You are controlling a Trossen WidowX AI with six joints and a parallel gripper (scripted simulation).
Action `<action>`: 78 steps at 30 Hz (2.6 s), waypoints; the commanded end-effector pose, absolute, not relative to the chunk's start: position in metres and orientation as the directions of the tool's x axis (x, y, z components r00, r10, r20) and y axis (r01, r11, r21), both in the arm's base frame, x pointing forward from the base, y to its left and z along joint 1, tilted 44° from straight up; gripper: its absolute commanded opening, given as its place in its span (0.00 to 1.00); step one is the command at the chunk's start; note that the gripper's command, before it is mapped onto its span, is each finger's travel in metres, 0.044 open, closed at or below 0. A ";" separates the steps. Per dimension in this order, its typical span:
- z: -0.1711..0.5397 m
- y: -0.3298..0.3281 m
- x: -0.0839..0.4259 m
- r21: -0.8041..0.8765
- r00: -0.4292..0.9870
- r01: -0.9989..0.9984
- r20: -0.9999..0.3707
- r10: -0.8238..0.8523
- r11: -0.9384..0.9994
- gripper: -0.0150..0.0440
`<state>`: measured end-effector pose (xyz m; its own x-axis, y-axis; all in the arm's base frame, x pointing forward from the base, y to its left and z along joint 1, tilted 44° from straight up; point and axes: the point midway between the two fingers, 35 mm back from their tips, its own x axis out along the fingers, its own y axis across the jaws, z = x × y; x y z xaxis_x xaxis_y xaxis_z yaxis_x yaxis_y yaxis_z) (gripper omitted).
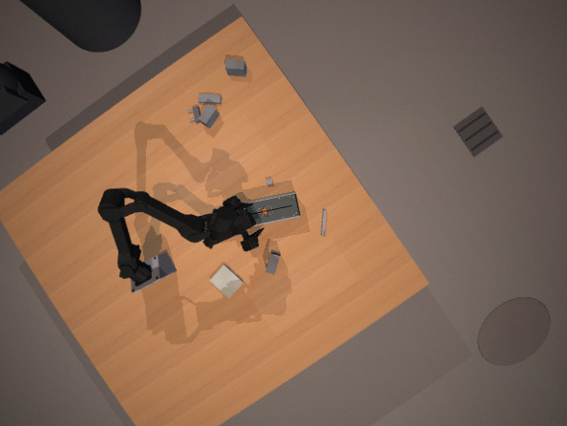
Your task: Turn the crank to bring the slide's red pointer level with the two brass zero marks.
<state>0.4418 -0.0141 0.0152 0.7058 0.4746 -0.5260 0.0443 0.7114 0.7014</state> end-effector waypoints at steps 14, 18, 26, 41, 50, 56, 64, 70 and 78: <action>0.014 -0.014 0.442 0.702 0.706 0.050 -0.527 0.472 0.710 0.91; 0.014 -0.014 0.442 0.702 0.706 0.050 -0.527 0.472 0.710 0.73; 0.014 -0.014 0.442 0.702 0.706 0.050 -0.527 0.472 0.710 0.38; 0.014 -0.014 0.442 0.702 0.705 0.046 -0.527 0.475 0.711 0.25; 0.014 -0.014 0.442 0.702 0.705 0.046 -0.527 0.475 0.711 0.39; 0.014 -0.014 0.442 0.702 0.705 0.046 -0.527 0.475 0.711 0.65; 0.014 -0.014 0.442 0.702 0.705 0.046 -0.527 0.475 0.711 1.00; 0.014 -0.014 0.442 0.702 0.705 0.046 -0.527 0.475 0.711 0.78; 0.014 -0.014 0.442 0.702 0.705 0.046 -0.527 0.475 0.711 0.42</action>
